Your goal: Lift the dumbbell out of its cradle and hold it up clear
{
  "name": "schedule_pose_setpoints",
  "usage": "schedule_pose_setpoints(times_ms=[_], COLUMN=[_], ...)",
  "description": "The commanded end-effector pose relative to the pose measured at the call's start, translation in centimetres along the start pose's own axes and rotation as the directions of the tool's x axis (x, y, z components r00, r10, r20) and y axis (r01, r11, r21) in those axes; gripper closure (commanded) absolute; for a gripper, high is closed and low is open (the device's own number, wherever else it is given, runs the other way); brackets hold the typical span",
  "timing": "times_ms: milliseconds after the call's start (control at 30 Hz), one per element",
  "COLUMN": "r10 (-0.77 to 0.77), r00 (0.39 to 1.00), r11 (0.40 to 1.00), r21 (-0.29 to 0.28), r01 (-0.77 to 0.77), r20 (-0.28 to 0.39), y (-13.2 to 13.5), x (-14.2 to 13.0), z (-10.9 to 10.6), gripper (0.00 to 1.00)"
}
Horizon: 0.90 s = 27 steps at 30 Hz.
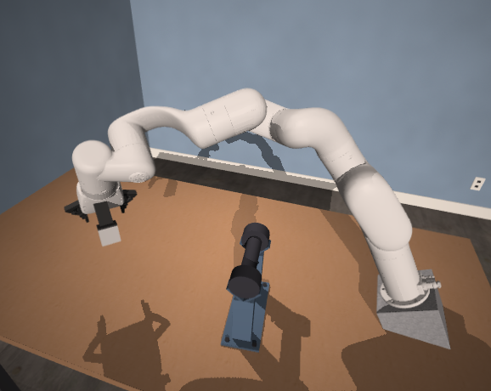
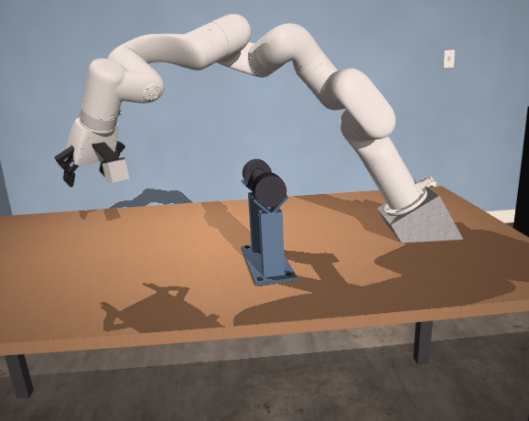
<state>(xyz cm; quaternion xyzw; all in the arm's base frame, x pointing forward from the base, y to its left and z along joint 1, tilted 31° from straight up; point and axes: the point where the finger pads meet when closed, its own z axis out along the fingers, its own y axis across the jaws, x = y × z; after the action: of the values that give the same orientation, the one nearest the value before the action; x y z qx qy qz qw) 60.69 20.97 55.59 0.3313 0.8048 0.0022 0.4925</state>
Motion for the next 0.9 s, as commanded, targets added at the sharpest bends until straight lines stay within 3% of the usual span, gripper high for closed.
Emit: schedule_pose_setpoints(times_ms=[0, 67, 100, 200, 233, 367, 400, 500, 533, 667, 700, 800, 833, 867], r10=[0.076, 0.076, 0.120, 0.120, 0.166, 0.166, 0.213, 0.213, 0.260, 0.260, 0.306, 0.306, 0.352, 0.352], r00=[0.996, 0.996, 0.988, 0.988, 0.977, 0.977, 0.962, 0.962, 0.943, 0.943, 0.920, 0.920, 0.895, 0.895], r11=[0.997, 0.997, 0.992, 0.992, 0.986, 0.986, 0.977, 0.977, 0.965, 0.965, 0.952, 0.952, 0.936, 0.936], r21=[-0.019, -0.019, -0.012, -0.012, -0.001, -0.001, 0.014, 0.014, 0.034, 0.034, 0.059, 0.059, 0.087, 0.087], r01=[-0.077, -0.077, -0.122, -0.122, -0.167, -0.167, -0.213, -0.213, -0.258, -0.258, -0.301, -0.301, -0.342, -0.342], r20=[-0.056, -0.056, -0.094, -0.094, -0.132, -0.132, -0.171, -0.171, -0.208, -0.208, -0.243, -0.243, -0.275, -0.275], y=[-2.2, -2.2, -3.7, -3.7, -5.3, -5.3, -7.2, -7.2, -9.2, -9.2, -11.3, -11.3, -13.5, -13.5], x=[1.3, 1.3, 2.3, 2.3, 3.5, 3.5, 4.8, 4.8, 6.2, 6.2, 7.7, 7.7, 9.2, 9.2], z=[-3.9, -3.9, -5.9, -5.9, -8.0, -8.0, -9.9, -9.9, -11.7, -11.7, -13.4, -13.4, -14.9, -14.9], gripper=[0.00, 0.00, 0.00, 0.00, 0.00, 0.00, 0.00, 0.00, 0.00, 0.00, 0.00, 0.00, 0.00, 0.00])
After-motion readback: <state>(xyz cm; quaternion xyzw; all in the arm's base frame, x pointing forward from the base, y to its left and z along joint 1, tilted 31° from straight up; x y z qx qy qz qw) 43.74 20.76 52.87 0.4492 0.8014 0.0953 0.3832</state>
